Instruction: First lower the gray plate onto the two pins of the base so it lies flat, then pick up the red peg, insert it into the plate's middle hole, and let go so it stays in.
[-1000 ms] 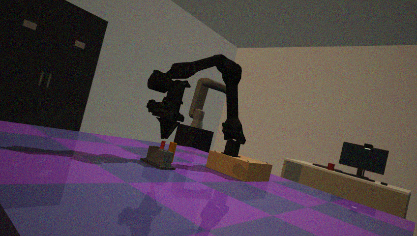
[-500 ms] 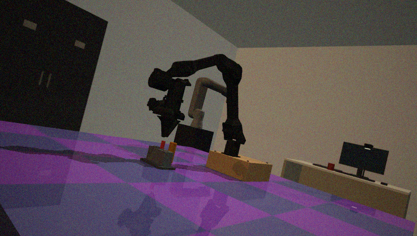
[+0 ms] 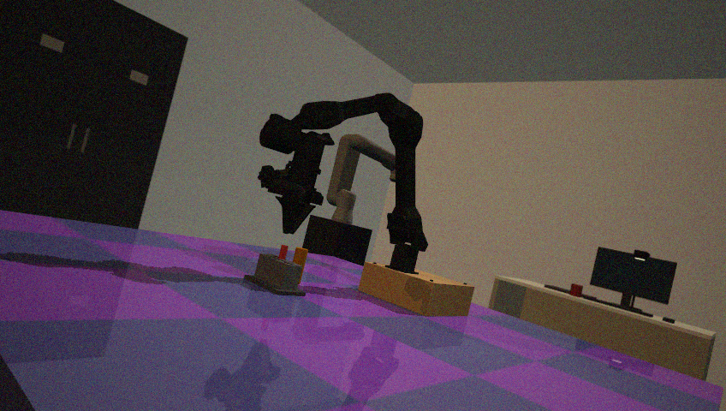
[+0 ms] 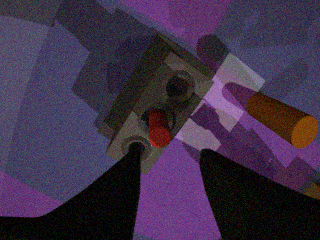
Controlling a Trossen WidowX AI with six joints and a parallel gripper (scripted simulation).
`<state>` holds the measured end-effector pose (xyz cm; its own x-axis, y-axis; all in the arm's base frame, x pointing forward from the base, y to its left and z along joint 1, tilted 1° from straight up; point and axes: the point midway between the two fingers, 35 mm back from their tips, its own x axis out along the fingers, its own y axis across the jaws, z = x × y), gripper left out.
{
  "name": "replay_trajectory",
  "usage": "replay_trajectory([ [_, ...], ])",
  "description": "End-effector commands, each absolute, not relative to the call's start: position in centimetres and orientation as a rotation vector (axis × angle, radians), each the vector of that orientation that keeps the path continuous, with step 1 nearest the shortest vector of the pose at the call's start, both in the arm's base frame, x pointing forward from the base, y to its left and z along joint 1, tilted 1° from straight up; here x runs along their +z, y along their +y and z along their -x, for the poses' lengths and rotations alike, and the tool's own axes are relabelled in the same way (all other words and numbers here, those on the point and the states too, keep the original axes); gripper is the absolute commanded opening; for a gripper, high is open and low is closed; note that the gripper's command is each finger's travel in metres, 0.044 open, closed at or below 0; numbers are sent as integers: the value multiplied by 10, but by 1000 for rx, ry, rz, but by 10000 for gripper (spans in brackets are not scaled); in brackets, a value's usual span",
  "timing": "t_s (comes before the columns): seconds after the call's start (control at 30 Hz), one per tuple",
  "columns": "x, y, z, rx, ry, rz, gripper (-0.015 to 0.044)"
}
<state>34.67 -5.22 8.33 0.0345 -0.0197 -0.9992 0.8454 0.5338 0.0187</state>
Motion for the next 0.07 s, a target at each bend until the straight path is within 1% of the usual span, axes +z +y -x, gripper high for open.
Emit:
replay_trajectory([
  [0.0, 87, -52, -347, -775, 1384, -779, 150],
  [0.03, 88, -52, -346, -775, 1384, -779, 150],
])
